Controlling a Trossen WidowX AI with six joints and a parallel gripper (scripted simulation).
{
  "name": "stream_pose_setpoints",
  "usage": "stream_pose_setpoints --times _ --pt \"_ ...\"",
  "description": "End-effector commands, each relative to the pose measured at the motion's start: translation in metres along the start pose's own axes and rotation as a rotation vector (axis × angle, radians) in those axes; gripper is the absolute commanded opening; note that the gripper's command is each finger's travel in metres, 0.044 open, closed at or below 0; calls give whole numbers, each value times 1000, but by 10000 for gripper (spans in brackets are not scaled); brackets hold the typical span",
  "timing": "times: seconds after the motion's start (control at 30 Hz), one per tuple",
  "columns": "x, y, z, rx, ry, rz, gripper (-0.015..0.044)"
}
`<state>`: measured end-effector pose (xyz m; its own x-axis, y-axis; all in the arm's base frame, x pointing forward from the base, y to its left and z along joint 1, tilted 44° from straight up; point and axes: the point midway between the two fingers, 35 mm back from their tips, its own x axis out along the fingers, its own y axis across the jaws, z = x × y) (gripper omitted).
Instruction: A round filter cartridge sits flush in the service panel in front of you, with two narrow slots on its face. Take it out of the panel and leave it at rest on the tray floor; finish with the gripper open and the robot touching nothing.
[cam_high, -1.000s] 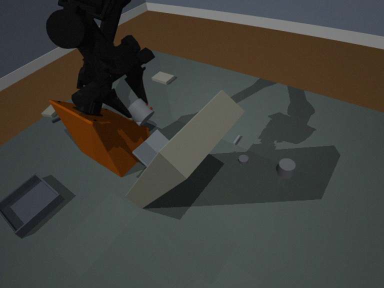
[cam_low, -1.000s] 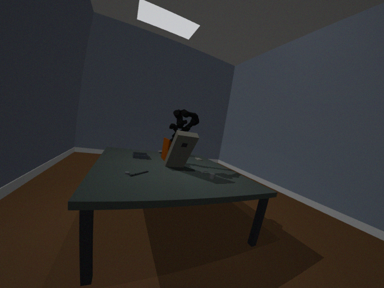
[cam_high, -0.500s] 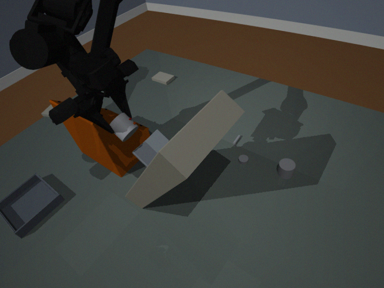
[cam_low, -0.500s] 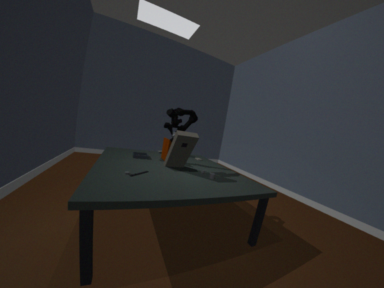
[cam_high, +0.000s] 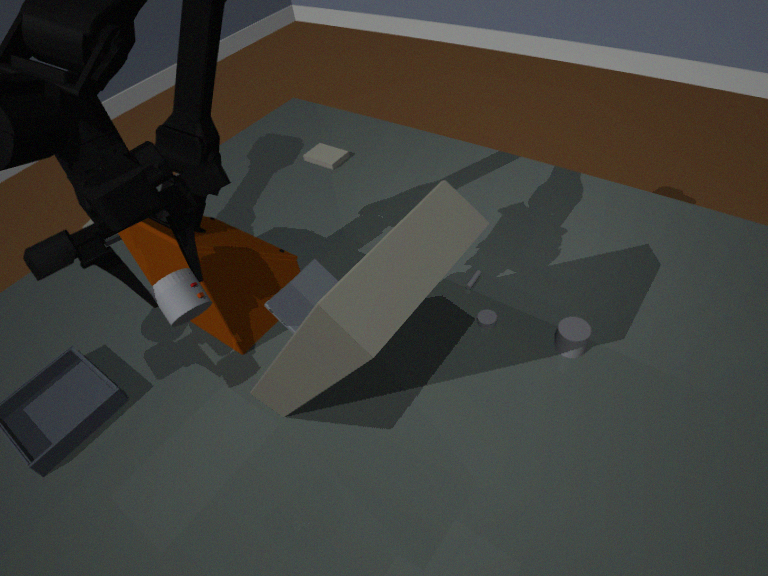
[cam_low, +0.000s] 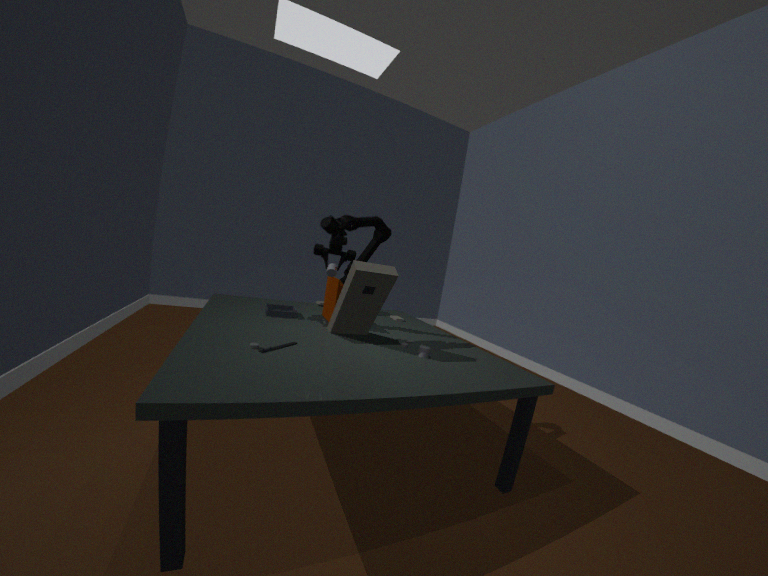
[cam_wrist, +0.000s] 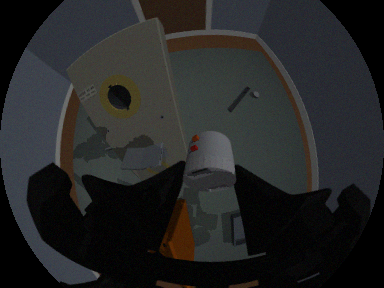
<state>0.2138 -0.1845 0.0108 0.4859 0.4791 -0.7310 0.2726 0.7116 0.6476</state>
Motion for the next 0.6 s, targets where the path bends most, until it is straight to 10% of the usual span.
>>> stream_pose_setpoints --times 0.0,0.57 --pt "-1 -31 -12 150 12 -77 0" --pt "-17 -147 -80 800 -20 -445 0"
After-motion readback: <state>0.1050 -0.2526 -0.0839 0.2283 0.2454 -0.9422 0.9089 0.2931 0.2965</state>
